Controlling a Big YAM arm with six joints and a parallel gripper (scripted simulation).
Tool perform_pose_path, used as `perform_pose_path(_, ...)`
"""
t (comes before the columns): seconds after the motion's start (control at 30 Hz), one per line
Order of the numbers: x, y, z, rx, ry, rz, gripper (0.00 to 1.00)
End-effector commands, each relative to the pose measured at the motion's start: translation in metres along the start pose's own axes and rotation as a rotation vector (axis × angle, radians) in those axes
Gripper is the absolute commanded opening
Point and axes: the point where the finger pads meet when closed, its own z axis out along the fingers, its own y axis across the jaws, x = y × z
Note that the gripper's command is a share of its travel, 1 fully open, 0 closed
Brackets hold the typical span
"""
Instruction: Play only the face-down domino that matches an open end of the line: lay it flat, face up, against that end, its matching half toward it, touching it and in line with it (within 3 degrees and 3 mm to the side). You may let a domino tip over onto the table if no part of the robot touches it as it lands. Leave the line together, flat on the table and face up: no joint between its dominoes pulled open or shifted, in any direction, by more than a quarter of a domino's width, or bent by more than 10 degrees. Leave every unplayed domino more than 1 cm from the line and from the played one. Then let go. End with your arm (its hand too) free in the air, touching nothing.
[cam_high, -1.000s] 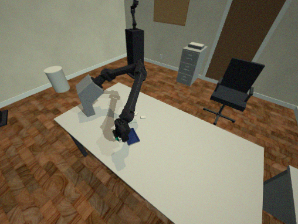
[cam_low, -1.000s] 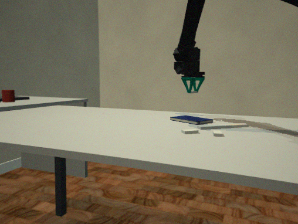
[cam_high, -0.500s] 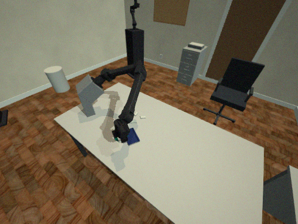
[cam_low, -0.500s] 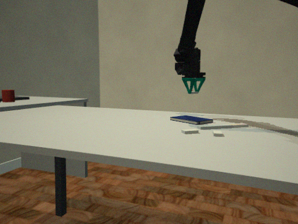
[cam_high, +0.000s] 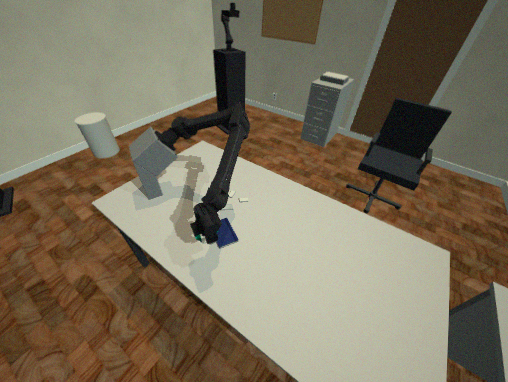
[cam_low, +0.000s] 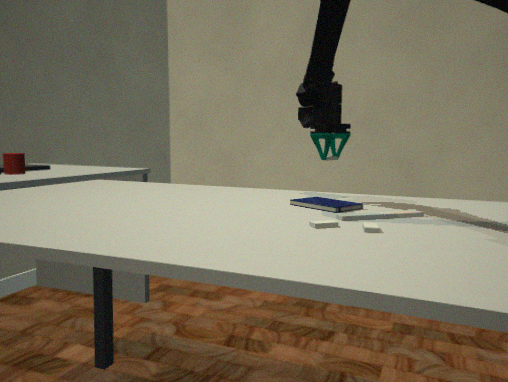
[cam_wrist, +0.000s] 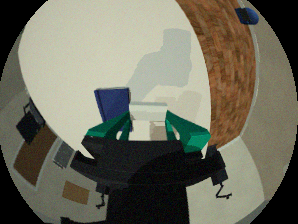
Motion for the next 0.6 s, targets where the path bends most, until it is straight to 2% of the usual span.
perform_pose_path(0.0,-0.011,-0.014,-0.013,-0.004,-0.023,-0.005,0.48)
perform_pose_path(0.27,-0.012,-0.015,-0.013,-0.004,-0.024,-0.006,0.48)
perform_pose_path(0.3,-0.005,-0.002,-0.006,-0.001,-0.046,-0.015,0.48)
perform_pose_path(0.57,-0.011,-0.010,-0.013,-0.004,-0.336,0.003,0.48)
